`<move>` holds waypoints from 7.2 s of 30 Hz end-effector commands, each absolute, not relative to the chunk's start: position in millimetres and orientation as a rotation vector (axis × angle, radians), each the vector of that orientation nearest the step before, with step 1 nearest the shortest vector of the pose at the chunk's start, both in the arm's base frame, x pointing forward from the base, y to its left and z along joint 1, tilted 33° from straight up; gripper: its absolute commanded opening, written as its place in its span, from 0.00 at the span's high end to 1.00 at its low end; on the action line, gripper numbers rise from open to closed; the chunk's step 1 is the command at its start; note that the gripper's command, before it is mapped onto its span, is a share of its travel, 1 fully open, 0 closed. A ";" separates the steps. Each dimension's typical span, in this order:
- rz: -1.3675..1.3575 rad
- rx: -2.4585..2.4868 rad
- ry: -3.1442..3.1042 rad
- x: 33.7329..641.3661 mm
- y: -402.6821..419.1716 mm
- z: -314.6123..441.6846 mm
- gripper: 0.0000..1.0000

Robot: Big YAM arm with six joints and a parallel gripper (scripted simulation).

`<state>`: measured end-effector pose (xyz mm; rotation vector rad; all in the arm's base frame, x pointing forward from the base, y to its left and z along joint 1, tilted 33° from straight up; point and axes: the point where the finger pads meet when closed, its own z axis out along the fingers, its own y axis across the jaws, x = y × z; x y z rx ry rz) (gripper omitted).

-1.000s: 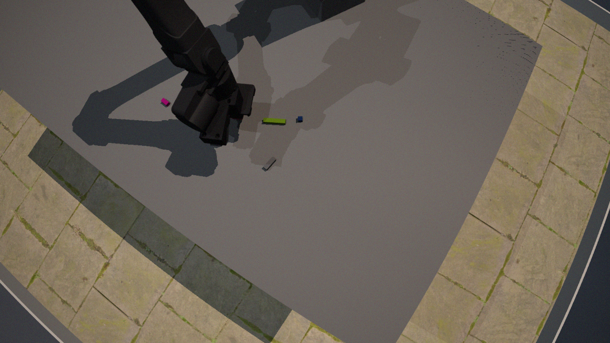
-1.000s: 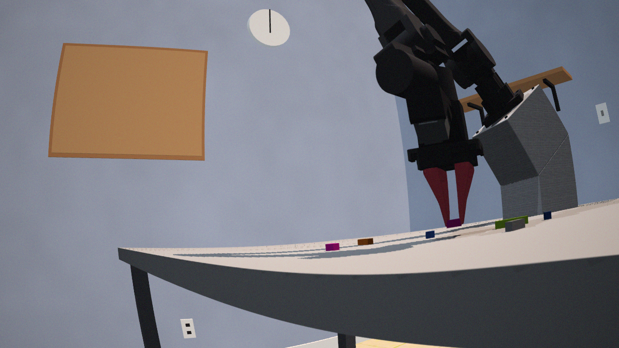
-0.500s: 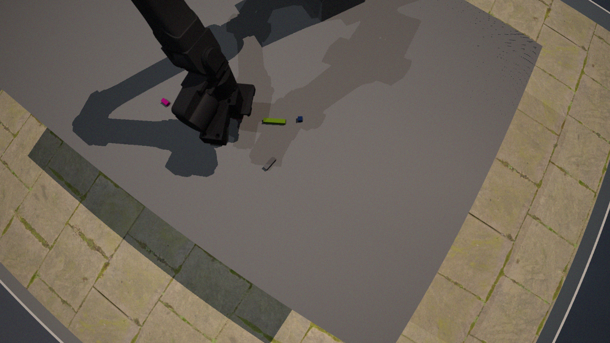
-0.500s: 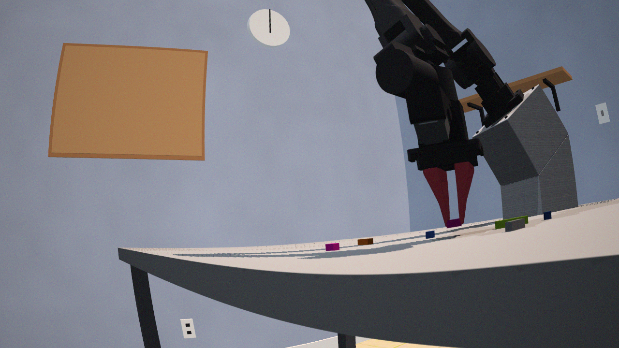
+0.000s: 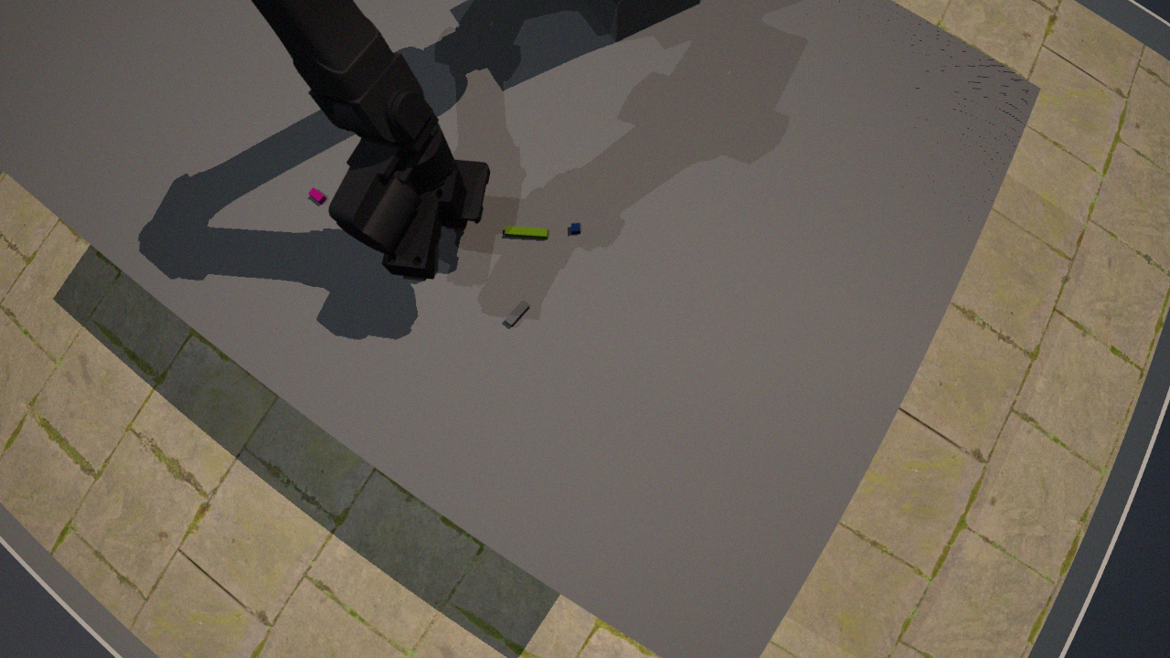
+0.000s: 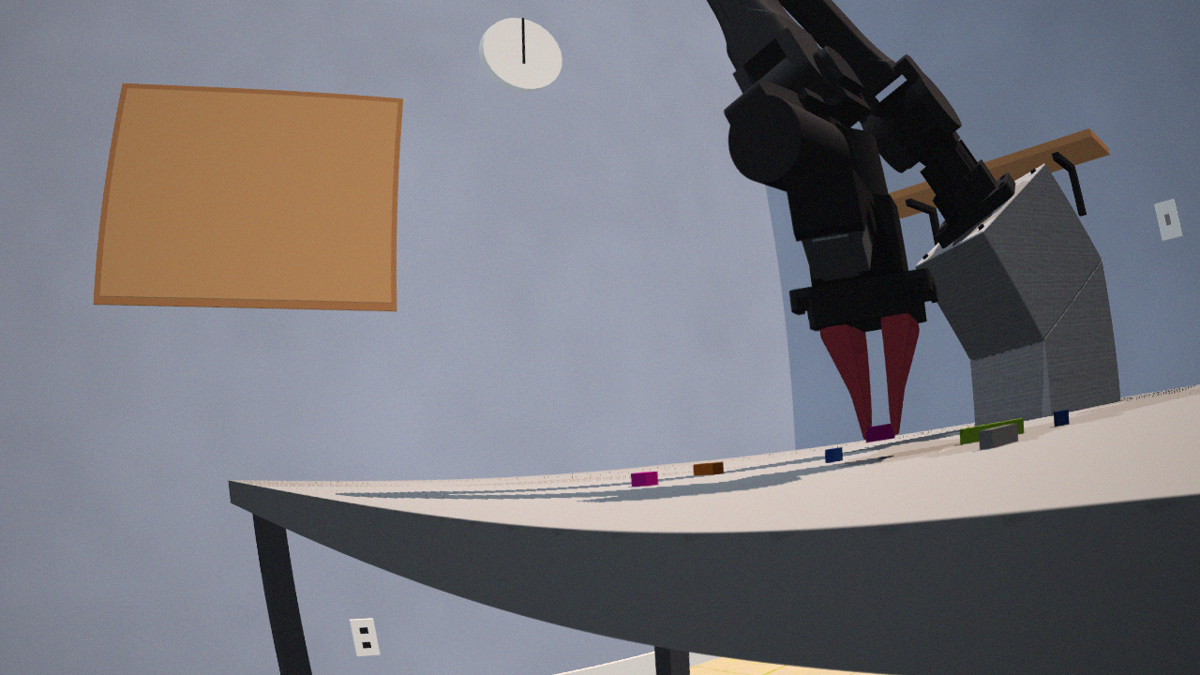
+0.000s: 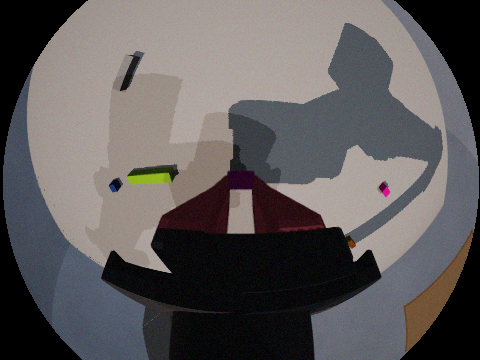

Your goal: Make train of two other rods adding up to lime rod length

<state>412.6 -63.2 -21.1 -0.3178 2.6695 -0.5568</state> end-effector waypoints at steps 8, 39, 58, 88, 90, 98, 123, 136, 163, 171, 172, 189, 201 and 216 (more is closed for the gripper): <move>-0.556 -0.340 2.651 421.7 -58.9 -15.4 0.86; -0.555 -0.352 2.658 419.8 -56.1 -18.1 0.86; -0.555 -0.354 2.659 420.0 -55.7 -18.2 0.86; -0.560 -0.318 2.646 427.2 -68.8 -24.7 0.86; -0.560 -0.320 2.652 425.4 -68.8 -25.8 0.86; -0.560 -0.320 2.653 425.2 -68.7 -25.9 0.86; -0.560 -0.320 2.653 425.2 -68.7 -25.9 0.86; -0.560 -0.320 2.653 425.2 -68.7 -25.9 0.67; -0.552 -0.326 2.650 400.8 -44.8 14.9 0.67; -0.550 -0.319 2.633 392.7 -32.0 53.2 0.67; -0.550 -0.318 2.632 392.3 -31.0 56.1 0.67; -0.551 -0.319 2.639 389.4 -30.7 56.1 0.00; -0.549 -0.316 2.639 390.4 -29.9 56.0 0.00; -0.452 0.060 2.636 438.1 19.6 45.4 0.00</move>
